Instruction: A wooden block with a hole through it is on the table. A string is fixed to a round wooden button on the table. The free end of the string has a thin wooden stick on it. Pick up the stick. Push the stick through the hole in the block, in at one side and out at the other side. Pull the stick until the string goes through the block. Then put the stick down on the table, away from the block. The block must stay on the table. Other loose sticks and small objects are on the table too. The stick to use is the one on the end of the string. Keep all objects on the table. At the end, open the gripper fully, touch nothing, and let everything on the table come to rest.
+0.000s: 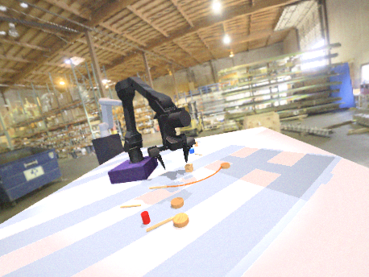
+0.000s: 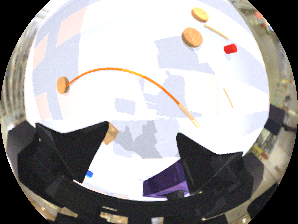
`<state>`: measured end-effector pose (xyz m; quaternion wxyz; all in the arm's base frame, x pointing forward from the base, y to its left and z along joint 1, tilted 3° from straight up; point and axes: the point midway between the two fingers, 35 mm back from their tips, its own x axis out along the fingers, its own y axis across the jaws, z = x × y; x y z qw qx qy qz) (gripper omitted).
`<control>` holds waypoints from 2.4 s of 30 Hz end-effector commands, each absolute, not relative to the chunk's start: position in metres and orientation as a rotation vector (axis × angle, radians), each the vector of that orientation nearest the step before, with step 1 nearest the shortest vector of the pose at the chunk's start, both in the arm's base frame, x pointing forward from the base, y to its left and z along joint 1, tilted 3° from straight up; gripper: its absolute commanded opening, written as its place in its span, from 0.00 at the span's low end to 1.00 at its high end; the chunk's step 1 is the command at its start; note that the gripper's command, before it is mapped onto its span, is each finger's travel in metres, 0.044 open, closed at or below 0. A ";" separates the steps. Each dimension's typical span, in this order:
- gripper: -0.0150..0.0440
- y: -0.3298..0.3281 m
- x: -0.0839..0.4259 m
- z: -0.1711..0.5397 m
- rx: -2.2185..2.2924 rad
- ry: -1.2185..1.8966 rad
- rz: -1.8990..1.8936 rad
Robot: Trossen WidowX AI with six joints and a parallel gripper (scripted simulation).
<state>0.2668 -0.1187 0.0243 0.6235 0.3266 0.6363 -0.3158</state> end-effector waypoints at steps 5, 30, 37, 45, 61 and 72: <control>1.00 -0.156 0.245 0.025 1.605 0.909 -1.614; 1.00 -0.179 0.228 0.024 2.177 0.084 -2.206; 1.00 -0.179 0.228 0.024 2.177 0.084 -2.206; 0.91 -0.179 0.228 0.024 2.177 0.084 -2.206; 0.46 -0.179 0.228 0.024 2.177 0.084 -2.206; 0.46 -0.179 0.228 0.019 2.177 0.084 -2.206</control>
